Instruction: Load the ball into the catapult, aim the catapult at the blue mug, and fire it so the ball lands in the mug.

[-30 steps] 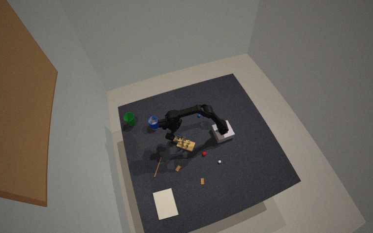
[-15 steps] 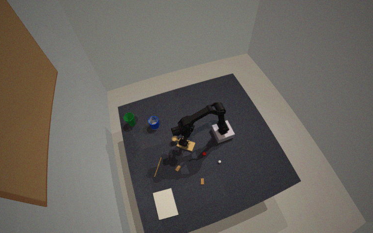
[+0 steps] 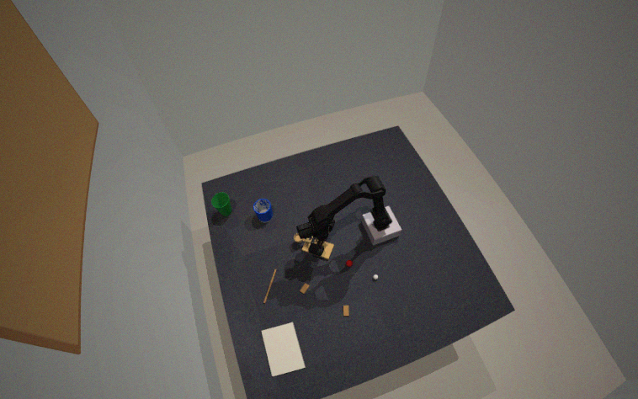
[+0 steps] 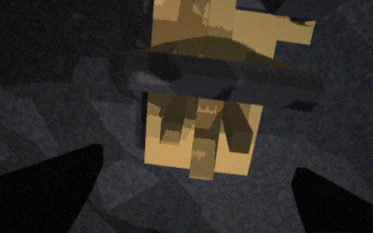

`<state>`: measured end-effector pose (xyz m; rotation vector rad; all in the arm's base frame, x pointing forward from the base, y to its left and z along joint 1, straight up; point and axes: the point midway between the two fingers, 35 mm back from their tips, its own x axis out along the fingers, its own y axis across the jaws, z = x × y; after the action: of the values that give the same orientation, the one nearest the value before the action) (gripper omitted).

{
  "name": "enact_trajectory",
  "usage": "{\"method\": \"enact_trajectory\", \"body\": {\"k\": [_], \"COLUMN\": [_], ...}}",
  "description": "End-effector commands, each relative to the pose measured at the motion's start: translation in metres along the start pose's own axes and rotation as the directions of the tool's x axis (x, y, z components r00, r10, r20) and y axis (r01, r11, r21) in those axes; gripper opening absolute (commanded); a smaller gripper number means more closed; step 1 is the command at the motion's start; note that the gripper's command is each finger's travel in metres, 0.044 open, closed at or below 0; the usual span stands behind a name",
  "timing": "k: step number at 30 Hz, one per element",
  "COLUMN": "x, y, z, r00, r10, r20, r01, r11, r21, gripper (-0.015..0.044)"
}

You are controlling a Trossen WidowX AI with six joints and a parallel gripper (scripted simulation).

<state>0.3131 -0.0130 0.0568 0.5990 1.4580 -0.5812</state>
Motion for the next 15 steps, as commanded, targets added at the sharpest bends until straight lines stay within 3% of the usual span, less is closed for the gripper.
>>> {"method": "enact_trajectory", "body": {"k": [1,15], "x": [0.007,0.03], "y": [-0.001,-0.001], "z": [0.0,0.0], "r00": [1.0,1.0], "r10": [-0.007,-0.007], "r20": [-0.001,-0.002], "r01": [0.007,0.007], "r11": [1.0,1.0], "r21": [0.004,0.004], "gripper": [0.044,0.044]}}
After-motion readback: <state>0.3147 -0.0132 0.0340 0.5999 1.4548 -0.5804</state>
